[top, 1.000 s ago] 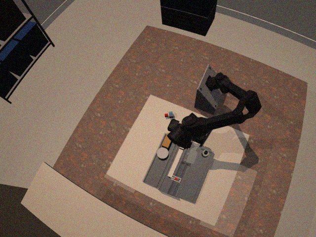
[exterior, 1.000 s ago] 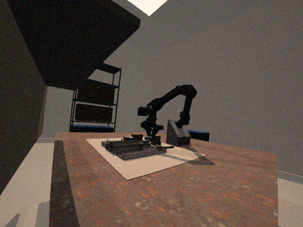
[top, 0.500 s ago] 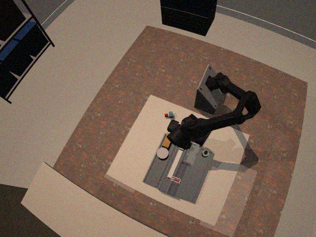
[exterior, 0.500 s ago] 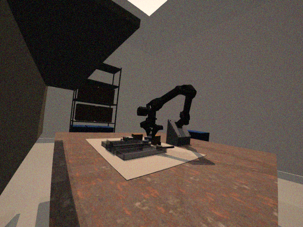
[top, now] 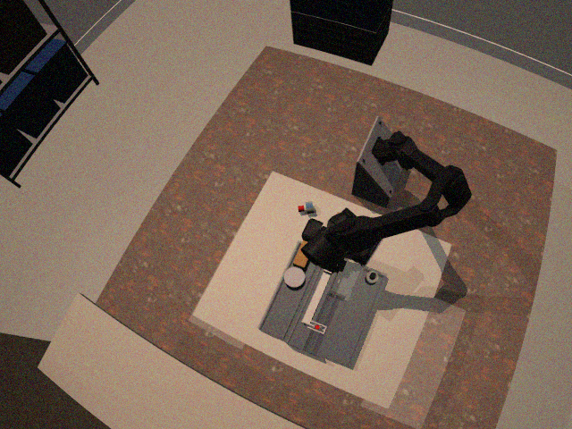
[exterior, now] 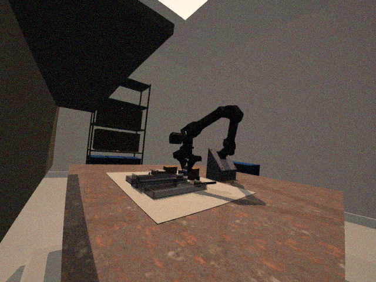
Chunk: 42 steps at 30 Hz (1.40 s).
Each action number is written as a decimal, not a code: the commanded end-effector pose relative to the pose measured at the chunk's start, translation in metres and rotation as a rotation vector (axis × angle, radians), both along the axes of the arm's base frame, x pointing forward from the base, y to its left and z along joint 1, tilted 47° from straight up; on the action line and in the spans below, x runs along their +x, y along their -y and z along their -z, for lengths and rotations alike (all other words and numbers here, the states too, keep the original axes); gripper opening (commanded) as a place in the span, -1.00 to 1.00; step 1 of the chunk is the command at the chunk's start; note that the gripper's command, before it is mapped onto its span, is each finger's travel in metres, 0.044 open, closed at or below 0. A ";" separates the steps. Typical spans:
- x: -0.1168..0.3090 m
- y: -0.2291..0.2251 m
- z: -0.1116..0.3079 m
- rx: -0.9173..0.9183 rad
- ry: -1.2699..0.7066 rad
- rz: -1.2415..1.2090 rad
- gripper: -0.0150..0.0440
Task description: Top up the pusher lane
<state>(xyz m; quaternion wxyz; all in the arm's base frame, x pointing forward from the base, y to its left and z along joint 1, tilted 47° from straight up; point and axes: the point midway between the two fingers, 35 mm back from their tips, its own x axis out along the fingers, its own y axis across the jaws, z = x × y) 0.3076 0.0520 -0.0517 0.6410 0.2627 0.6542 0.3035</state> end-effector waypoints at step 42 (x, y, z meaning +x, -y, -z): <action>0.028 0.002 -0.007 0.001 0.039 0.005 -0.49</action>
